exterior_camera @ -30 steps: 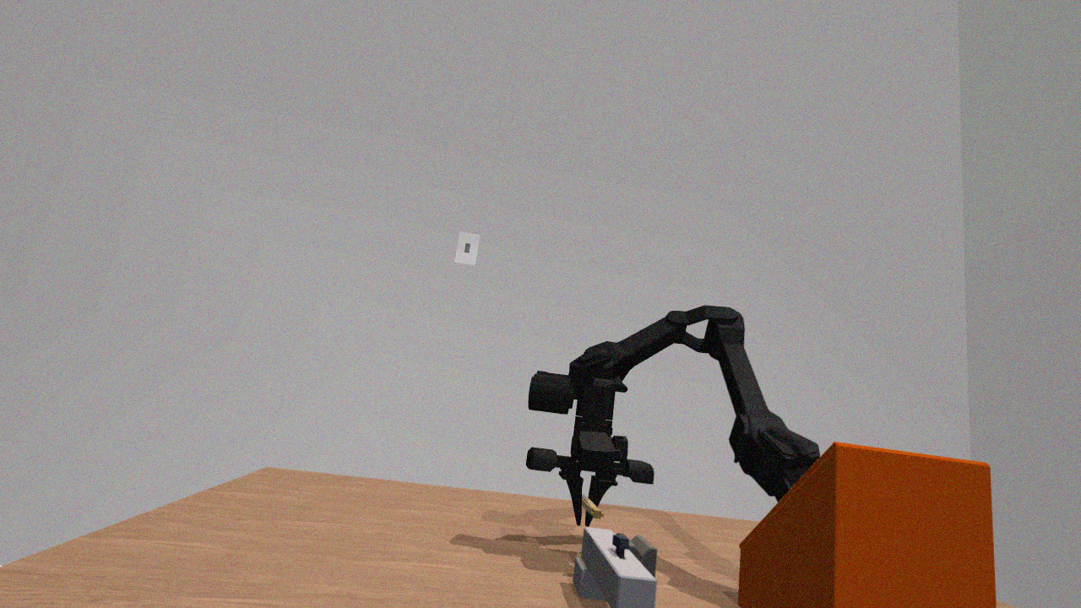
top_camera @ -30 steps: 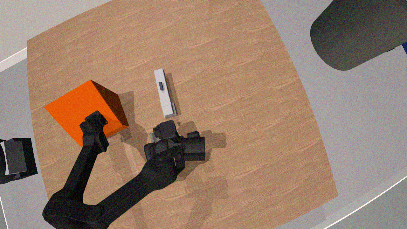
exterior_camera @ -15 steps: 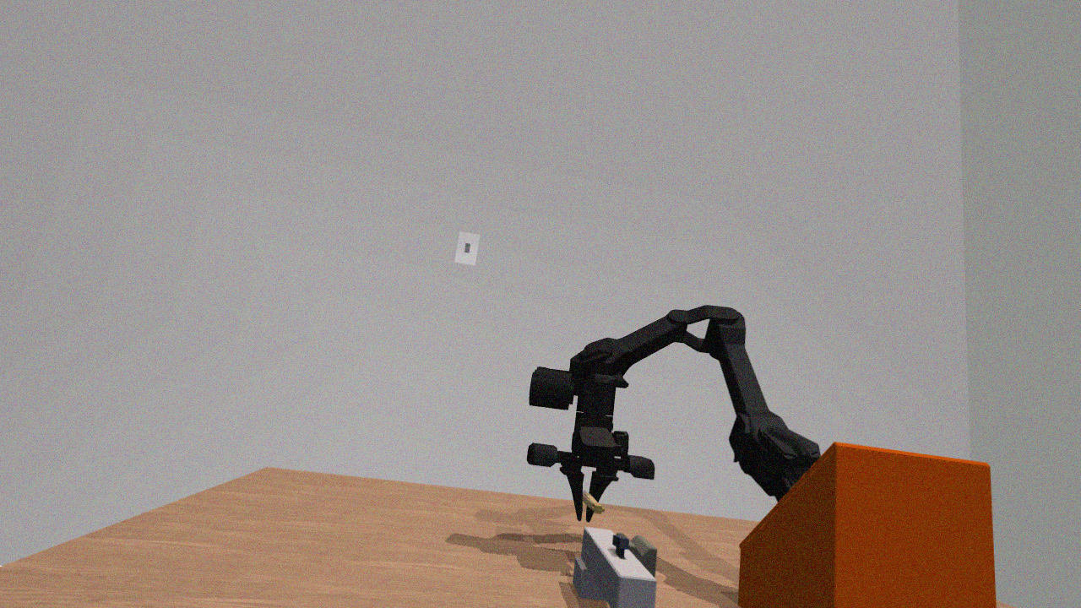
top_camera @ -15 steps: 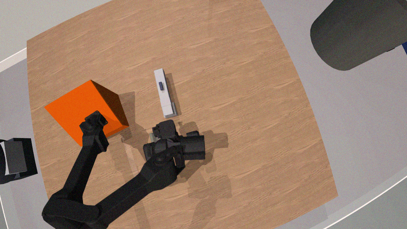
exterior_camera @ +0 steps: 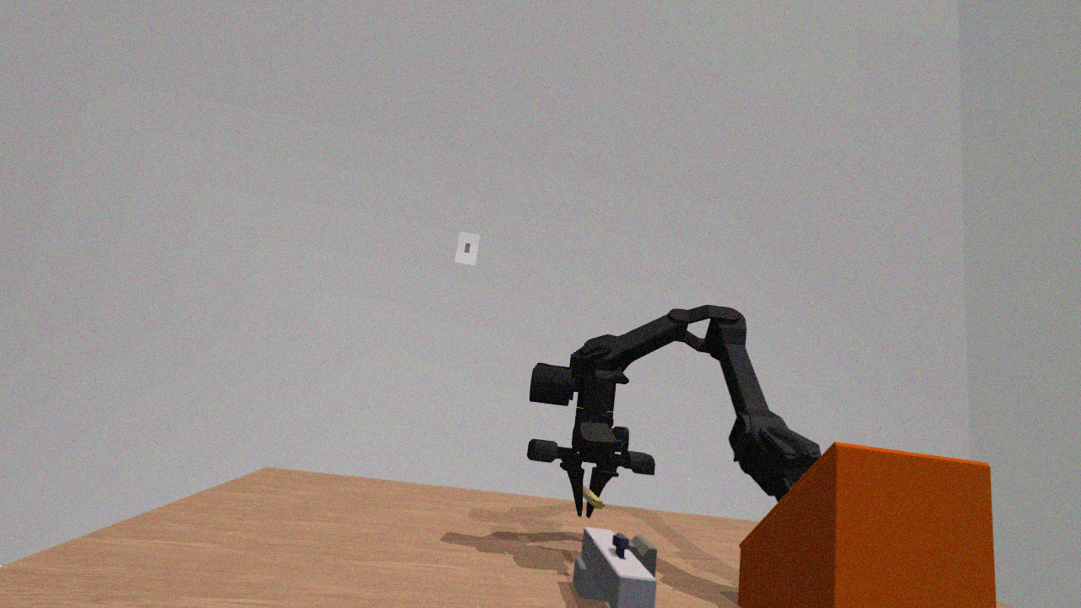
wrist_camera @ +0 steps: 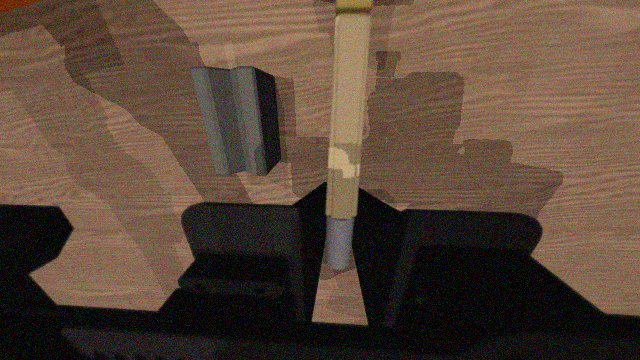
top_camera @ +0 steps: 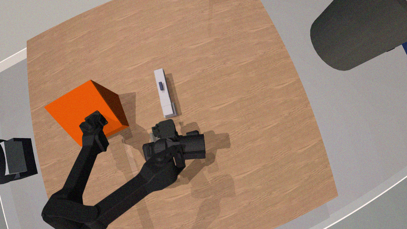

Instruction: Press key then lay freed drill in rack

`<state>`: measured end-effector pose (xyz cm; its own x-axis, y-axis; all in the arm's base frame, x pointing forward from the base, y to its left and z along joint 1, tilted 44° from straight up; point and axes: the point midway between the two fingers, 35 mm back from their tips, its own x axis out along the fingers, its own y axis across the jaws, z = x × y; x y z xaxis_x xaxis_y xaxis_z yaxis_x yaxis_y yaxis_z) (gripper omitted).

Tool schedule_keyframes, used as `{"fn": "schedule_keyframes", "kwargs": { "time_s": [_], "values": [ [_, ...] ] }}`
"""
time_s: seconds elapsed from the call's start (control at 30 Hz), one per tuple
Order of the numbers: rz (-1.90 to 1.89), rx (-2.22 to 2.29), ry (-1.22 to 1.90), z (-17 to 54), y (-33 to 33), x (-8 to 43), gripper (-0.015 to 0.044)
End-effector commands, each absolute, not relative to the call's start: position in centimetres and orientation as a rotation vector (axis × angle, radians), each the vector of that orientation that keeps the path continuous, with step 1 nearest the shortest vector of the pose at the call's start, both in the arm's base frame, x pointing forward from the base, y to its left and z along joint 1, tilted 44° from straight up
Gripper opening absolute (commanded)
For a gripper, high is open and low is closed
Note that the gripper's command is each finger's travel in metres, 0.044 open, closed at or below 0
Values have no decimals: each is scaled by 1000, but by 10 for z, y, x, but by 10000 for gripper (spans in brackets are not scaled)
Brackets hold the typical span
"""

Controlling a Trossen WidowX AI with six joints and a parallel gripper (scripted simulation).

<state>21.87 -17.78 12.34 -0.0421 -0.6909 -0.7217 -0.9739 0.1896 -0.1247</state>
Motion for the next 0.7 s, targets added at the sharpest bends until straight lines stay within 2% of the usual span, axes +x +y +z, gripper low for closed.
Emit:
{"fn": "schedule_keyframes", "kwargs": {
  "time_s": [0.0, 0.67],
  "values": [
    [532, -1568, 1799, 125, -177, 218, 0],
    [533, -1568, 1801, 124, -176, 181, 0]
  ]
}}
